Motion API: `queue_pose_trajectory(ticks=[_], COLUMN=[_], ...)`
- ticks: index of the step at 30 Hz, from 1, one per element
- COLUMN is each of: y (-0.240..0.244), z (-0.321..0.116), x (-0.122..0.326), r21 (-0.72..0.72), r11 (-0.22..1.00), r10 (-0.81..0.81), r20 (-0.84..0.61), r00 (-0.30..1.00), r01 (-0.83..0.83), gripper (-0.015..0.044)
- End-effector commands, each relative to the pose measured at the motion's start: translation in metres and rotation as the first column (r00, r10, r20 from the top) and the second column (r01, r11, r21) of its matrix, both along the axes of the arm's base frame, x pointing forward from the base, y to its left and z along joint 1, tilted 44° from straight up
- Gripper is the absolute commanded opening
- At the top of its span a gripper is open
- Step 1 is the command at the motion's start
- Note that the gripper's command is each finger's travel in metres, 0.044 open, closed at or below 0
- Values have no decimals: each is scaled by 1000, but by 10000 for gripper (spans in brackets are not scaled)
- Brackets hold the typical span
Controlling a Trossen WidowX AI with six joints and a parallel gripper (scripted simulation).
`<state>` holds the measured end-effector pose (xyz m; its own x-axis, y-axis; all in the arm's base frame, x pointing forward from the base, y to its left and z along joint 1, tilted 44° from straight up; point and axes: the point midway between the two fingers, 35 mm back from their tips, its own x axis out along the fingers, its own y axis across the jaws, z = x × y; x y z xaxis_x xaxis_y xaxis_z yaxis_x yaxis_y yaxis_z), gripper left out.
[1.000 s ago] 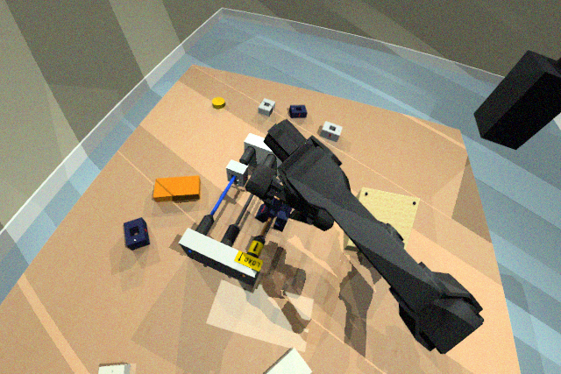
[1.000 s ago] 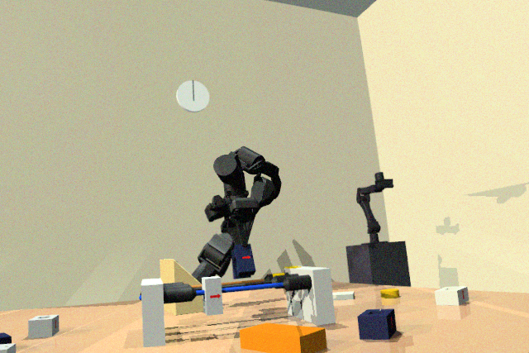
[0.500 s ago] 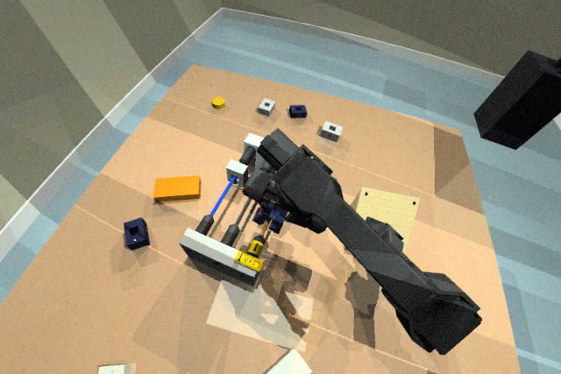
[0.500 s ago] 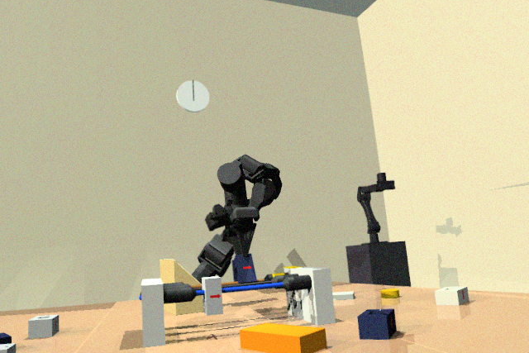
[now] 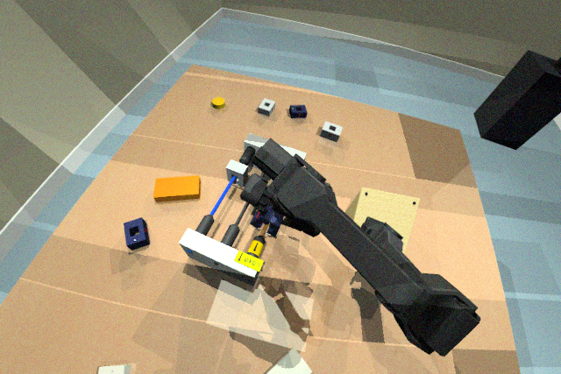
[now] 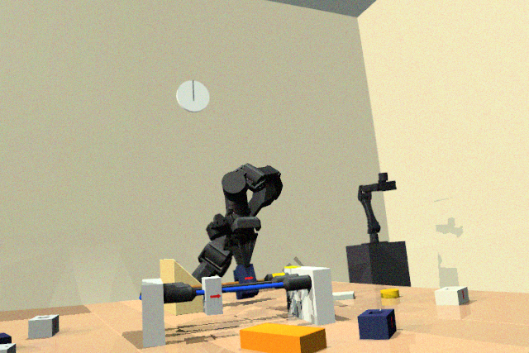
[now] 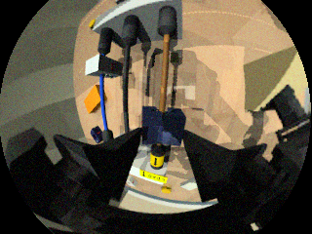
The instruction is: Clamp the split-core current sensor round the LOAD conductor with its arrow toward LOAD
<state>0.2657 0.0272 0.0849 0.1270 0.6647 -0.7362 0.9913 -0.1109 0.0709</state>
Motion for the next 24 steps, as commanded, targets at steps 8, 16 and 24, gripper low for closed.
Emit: queue_pose_trajectory(ticks=[8,16,24], y=[1,1,1], z=[-1,-1,-1], x=[0,0,0], r21=[0,0,0], r11=[1000,1000,1000], r10=[0,0,0], r20=[0,0,0], r00=[1000,1000,1000], r01=[0,0,0], gripper=[0,0,0])
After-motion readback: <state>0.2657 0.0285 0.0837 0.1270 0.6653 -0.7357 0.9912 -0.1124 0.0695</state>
